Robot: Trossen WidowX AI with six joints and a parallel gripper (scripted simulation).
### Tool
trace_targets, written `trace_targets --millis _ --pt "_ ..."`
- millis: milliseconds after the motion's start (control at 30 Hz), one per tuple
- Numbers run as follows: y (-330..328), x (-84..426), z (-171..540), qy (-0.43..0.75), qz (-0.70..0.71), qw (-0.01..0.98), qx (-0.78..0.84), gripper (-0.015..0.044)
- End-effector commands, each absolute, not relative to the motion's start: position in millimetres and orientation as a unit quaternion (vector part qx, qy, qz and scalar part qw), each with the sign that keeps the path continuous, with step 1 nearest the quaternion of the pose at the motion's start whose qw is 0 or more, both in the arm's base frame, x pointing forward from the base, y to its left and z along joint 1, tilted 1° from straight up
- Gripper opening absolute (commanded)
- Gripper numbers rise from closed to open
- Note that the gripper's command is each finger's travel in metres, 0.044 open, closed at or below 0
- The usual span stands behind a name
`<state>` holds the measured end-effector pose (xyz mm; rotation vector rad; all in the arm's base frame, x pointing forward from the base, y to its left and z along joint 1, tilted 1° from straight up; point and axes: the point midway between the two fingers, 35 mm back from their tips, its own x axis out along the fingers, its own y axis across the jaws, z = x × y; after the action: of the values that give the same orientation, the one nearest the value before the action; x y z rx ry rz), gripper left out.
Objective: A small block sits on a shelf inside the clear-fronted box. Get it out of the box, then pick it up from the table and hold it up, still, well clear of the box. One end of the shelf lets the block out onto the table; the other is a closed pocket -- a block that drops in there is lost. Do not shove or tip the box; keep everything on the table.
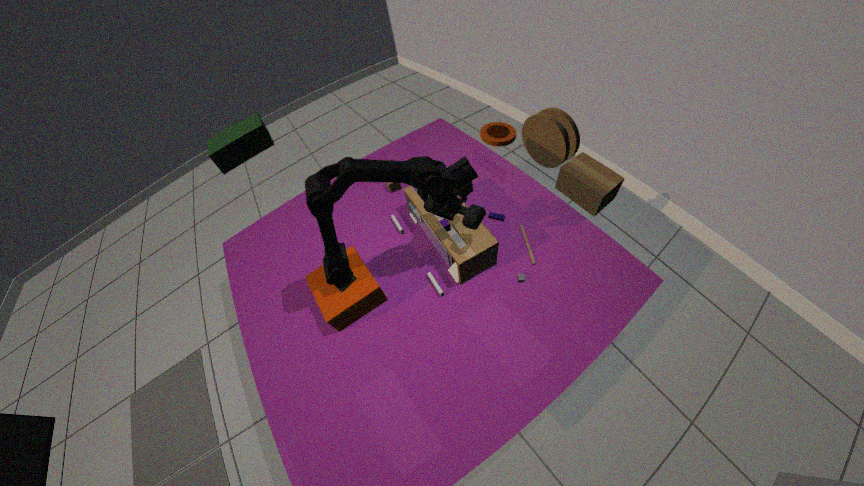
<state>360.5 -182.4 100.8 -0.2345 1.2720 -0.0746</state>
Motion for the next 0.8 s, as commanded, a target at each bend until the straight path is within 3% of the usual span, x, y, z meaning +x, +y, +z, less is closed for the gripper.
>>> trace_targets --millis 0,267,767 --pt "-114 362 96 0.649 0.137 0.683 -0.305 0.04" --pt "-43 337 96 0.66 0.327 0.474 -0.483 0.04" --pt "-41 336 93 0.659 0.332 0.467 -0.487 0.04"
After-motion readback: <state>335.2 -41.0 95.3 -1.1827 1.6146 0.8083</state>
